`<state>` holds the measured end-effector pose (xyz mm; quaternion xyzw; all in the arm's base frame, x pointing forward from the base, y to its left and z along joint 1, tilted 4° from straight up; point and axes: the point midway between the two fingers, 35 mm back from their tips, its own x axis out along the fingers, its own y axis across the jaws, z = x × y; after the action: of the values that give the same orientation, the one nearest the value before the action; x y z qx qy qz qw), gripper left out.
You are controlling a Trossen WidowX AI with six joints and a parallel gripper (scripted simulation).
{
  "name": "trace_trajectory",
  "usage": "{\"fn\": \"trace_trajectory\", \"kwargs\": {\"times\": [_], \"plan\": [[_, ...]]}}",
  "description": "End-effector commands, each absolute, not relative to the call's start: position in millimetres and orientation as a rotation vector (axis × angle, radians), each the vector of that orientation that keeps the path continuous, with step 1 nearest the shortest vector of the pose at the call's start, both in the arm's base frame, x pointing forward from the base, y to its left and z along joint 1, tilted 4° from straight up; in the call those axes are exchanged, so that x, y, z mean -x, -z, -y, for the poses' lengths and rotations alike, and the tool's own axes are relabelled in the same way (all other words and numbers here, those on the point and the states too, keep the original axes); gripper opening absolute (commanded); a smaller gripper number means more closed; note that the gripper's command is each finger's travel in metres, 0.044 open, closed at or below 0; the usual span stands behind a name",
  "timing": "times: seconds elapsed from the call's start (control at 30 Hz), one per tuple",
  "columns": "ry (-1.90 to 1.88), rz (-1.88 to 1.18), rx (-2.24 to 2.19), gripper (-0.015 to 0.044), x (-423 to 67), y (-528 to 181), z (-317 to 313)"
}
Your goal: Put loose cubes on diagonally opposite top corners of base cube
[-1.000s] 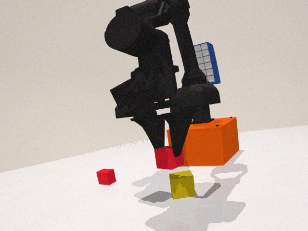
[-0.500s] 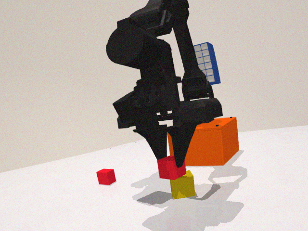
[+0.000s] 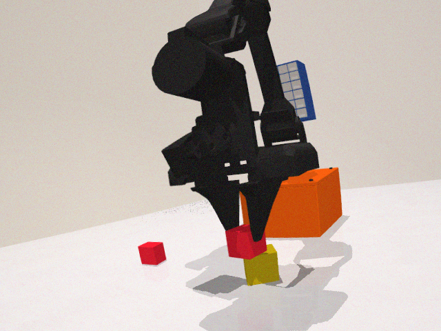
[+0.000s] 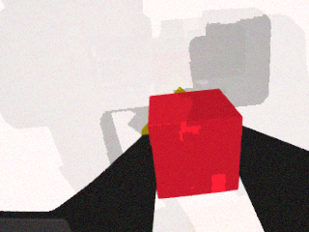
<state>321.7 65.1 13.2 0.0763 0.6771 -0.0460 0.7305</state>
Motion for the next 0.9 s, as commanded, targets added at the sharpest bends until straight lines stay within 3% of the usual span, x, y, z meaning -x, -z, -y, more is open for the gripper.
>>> {"fn": "trace_trajectory", "kwargs": {"times": [0.0, 0.1, 0.23, 0.87], "plan": [[0.106, -1.489, -0.164, 0.0105, -322.0, -12.5, -64.4], [0.106, -1.489, -0.164, 0.0105, -322.0, -12.5, -64.4], [0.106, -1.489, -0.164, 0.0205, -322.0, -12.5, -64.4], [0.101, -1.491, -0.168, 0.0205, -320.5, -30.1, -64.6]]}}
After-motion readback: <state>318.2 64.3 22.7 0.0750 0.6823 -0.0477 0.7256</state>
